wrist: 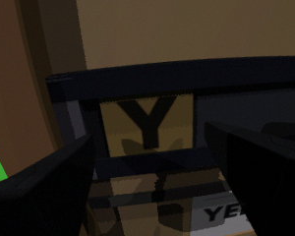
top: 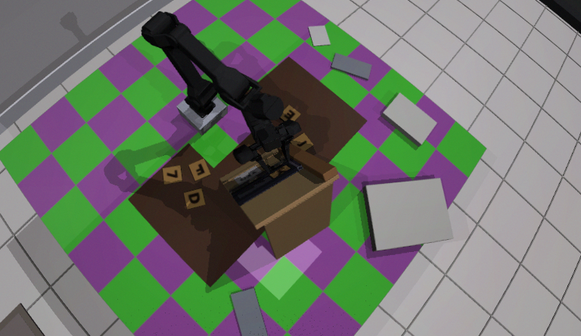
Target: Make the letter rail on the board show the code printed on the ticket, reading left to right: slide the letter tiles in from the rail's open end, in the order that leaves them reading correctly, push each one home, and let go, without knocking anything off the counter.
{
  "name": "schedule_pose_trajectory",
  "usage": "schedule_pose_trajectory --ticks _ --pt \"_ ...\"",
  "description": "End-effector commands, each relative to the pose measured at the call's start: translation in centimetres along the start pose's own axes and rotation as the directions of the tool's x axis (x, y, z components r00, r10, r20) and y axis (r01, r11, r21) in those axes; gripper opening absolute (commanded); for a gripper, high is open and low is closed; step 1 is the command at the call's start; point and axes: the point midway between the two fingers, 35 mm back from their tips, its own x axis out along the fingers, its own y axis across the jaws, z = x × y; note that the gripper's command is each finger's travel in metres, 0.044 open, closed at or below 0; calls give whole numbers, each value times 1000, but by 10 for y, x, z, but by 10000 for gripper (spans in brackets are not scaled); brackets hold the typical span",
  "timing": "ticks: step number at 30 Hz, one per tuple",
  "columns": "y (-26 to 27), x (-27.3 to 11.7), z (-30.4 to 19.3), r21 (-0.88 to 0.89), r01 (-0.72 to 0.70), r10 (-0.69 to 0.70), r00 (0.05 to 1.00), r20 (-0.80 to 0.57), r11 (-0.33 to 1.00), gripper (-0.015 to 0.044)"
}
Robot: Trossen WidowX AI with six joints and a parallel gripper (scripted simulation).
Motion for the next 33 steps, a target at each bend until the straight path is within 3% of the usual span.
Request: schedule_pose_trajectory --ticks 1,33 --pt "0 -3 0 4 3 -3 1000 2 1000 295" --pt "1 -20 -2 4 2 -2 1000 1 1000 295"
